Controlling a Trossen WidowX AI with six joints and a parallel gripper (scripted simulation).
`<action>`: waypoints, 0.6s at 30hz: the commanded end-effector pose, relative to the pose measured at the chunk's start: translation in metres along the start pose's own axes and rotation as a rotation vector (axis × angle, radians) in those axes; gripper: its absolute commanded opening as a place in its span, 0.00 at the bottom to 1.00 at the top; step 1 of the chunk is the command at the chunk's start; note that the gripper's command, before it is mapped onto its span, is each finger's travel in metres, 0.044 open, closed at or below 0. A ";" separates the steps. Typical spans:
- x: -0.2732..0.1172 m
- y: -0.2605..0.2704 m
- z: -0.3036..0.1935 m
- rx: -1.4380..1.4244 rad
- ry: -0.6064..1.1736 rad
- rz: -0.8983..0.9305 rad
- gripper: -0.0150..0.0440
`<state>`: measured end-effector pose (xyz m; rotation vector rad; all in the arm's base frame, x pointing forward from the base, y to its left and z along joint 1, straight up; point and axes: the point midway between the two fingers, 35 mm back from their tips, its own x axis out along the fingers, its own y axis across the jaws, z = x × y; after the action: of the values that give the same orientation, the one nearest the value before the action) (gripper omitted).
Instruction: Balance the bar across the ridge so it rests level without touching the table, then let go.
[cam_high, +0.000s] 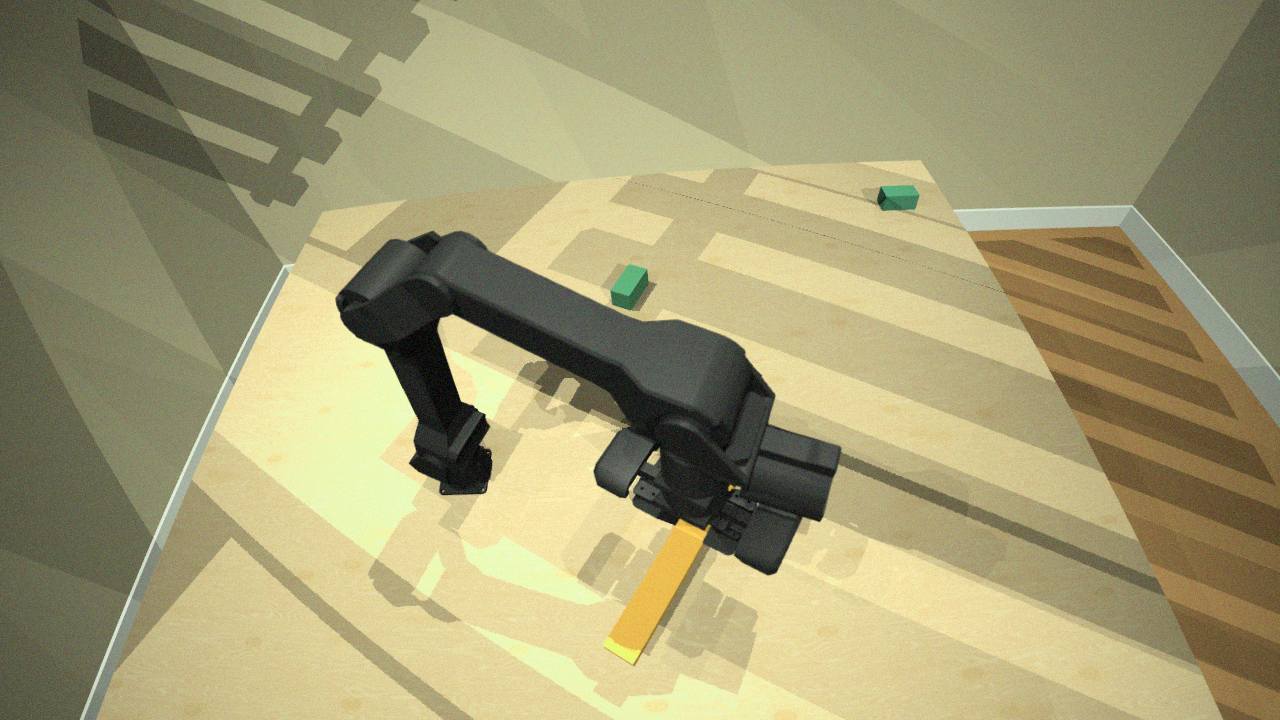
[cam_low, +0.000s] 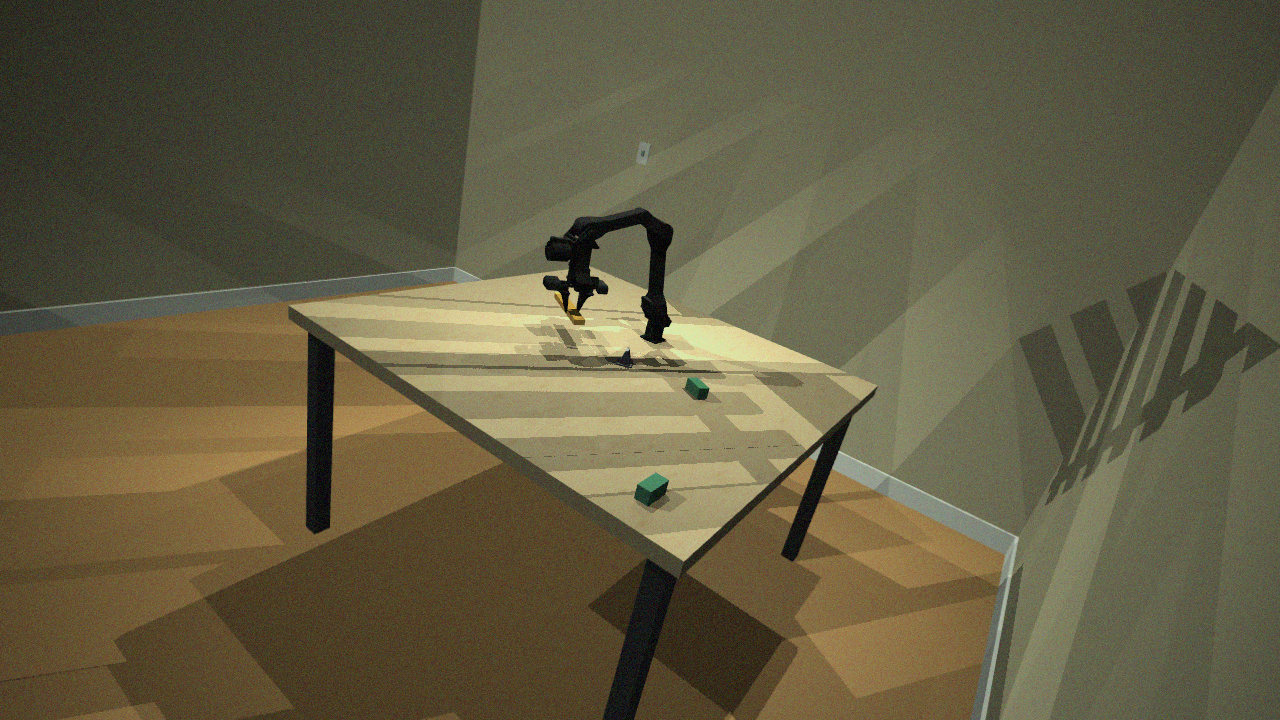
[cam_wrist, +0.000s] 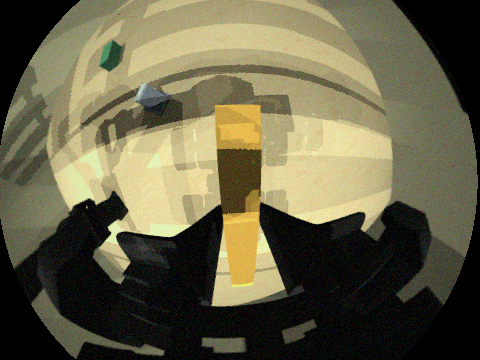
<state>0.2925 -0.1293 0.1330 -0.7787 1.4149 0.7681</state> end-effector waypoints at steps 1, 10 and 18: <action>-0.011 0.000 -0.001 -0.004 0.005 -0.012 0.25; -0.011 0.009 0.027 -0.128 0.003 -0.011 0.25; -0.011 0.021 0.057 -0.261 0.002 -0.011 0.25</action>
<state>0.3057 -0.0798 0.1440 -0.9482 1.3376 0.9233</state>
